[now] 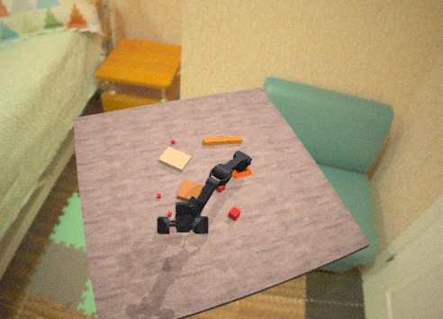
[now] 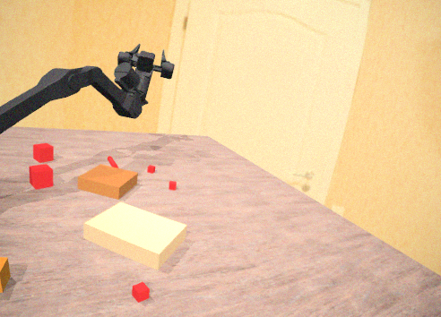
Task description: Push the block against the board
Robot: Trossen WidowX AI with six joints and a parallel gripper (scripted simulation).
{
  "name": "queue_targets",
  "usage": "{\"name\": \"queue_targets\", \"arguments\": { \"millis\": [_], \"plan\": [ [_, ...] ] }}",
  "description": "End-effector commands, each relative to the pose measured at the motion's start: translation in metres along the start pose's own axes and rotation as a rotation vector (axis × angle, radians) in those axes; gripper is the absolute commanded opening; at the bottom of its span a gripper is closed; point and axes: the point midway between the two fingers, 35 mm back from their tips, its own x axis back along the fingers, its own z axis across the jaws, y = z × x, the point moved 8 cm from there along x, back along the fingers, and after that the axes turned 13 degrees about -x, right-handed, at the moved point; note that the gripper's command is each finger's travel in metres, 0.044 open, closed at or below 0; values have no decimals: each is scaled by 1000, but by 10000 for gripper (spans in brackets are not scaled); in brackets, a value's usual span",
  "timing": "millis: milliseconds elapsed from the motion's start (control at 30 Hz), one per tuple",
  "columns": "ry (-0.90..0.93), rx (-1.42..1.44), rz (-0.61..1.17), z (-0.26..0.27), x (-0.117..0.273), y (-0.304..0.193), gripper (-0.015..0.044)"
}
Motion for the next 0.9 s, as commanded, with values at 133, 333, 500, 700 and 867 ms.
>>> {"name": "queue_targets", "arguments": {
  "millis": [133,333,500,700,867],
  "plan": [
    [-23,12,16,-7,1,2,269],
    [-166,79,112,-46,10,18,111],
    [-278,136,181,-79,21,45,0],
    [-430,151,258,-113,35,66,0],
    [-586,160,330,-144,54,88,0]
  ]
}}
